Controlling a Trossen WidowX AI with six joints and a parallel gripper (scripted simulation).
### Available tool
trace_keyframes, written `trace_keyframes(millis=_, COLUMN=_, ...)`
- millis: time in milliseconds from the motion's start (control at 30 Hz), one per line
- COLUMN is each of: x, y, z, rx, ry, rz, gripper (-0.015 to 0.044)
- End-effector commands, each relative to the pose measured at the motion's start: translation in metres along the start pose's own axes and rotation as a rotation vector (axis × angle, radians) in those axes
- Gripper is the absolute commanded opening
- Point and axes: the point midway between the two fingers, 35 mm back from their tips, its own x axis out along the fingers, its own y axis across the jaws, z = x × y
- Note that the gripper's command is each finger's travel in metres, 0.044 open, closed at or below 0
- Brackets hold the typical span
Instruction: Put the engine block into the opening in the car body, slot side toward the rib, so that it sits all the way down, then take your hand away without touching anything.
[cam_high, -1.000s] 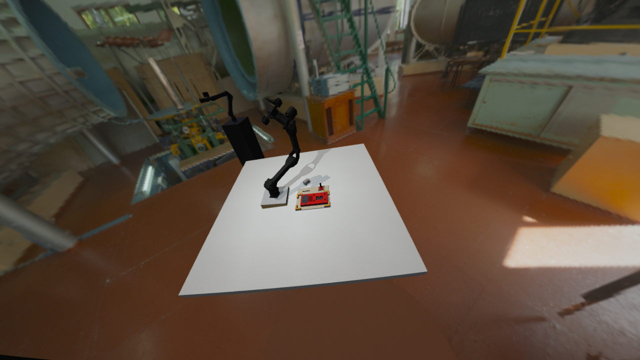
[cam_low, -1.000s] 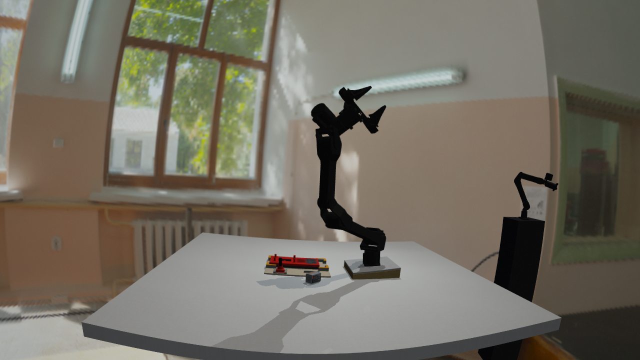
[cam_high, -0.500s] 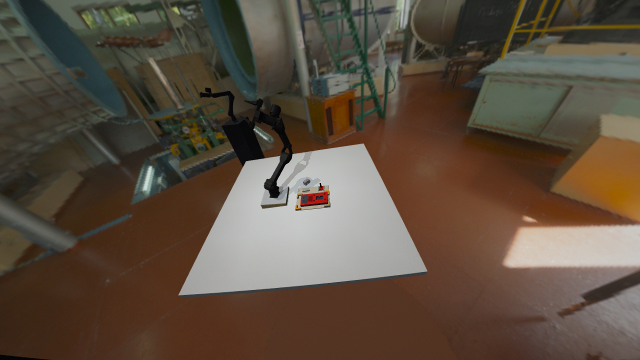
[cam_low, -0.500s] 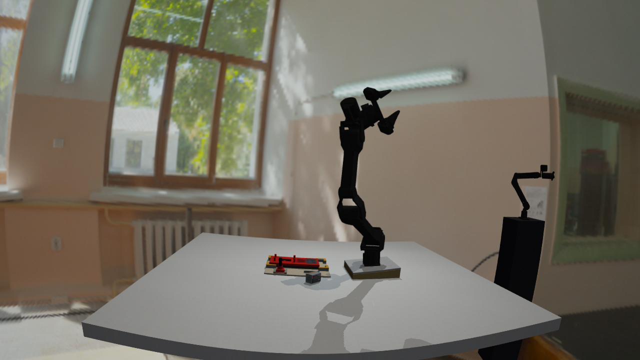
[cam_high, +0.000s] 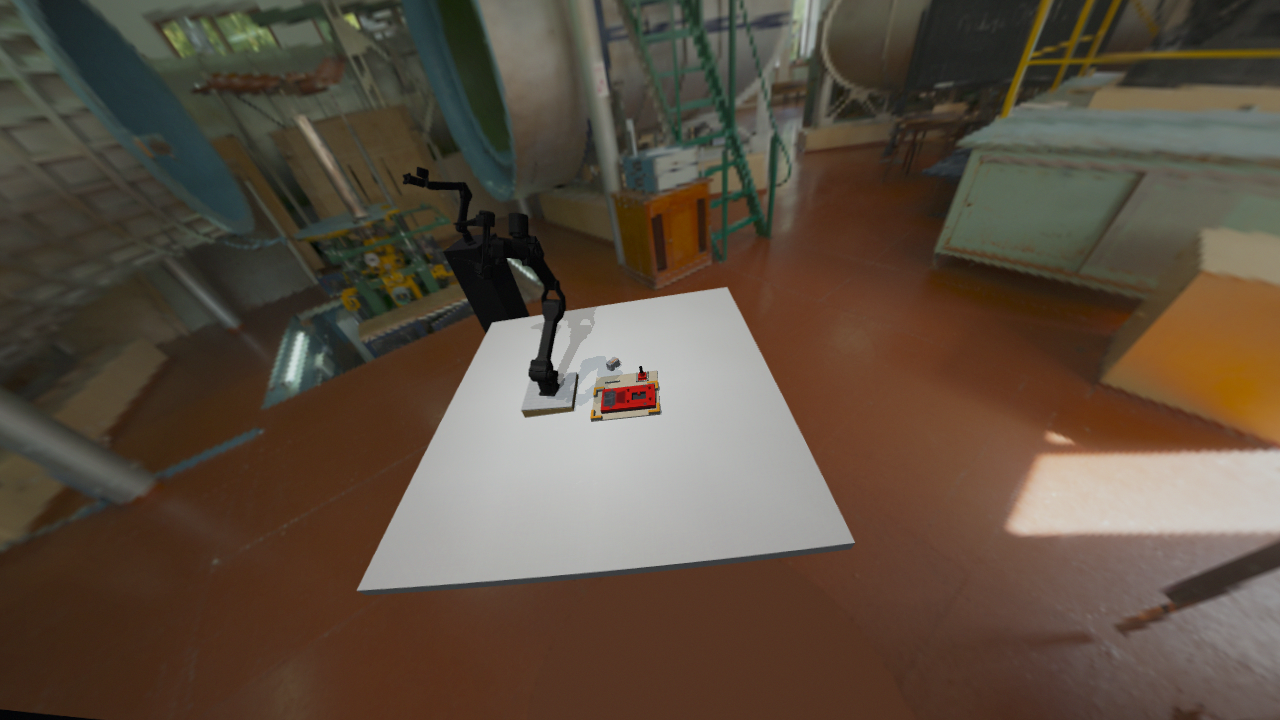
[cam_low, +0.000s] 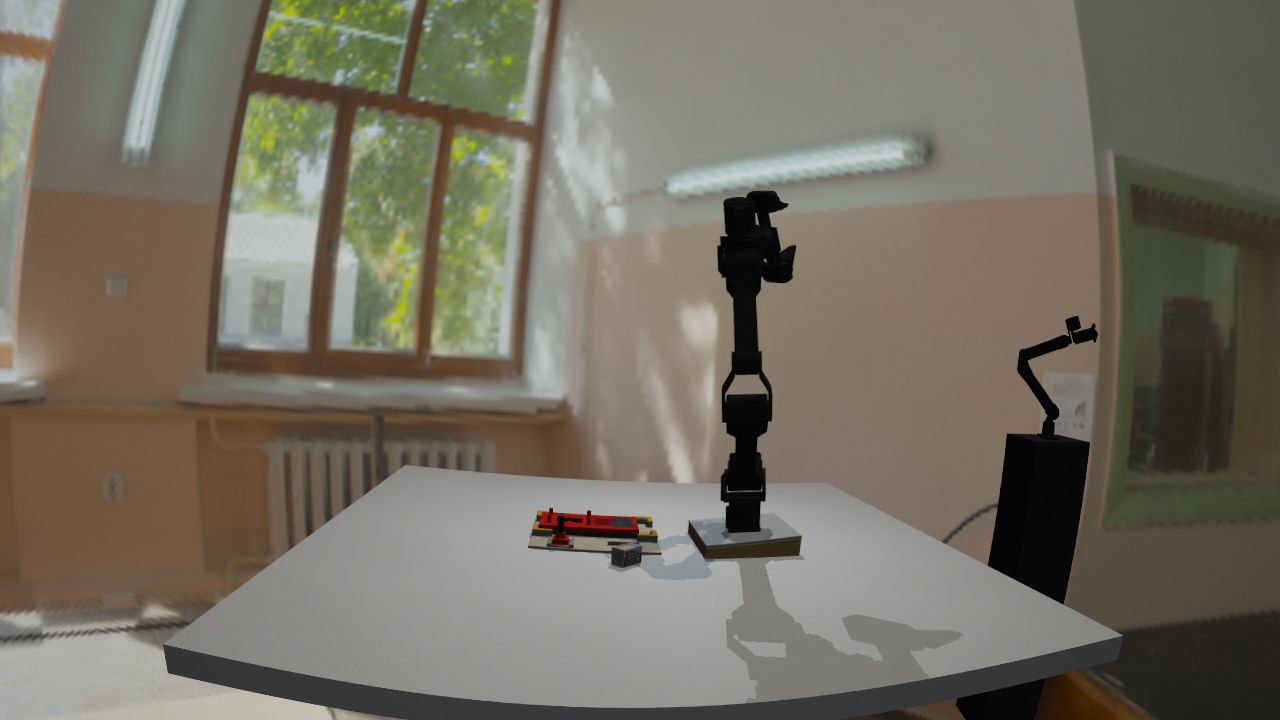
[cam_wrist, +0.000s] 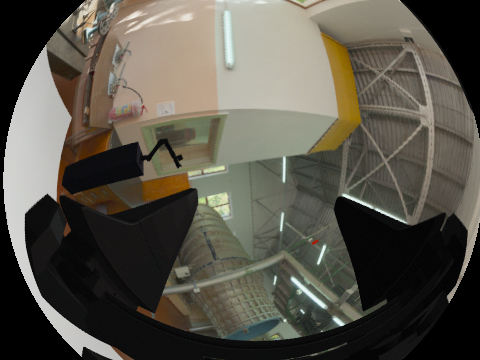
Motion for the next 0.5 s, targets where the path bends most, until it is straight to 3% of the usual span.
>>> trace_keyframes(millis=0, x=0.015, y=0.021, z=0.027, rx=-0.017, ry=-0.119, rz=0.065, gripper=0.044)
trace_keyframes(millis=467, x=0.023, y=0.085, z=0.133, rx=-0.077, ry=-0.547, rz=0.254, gripper=0.044)
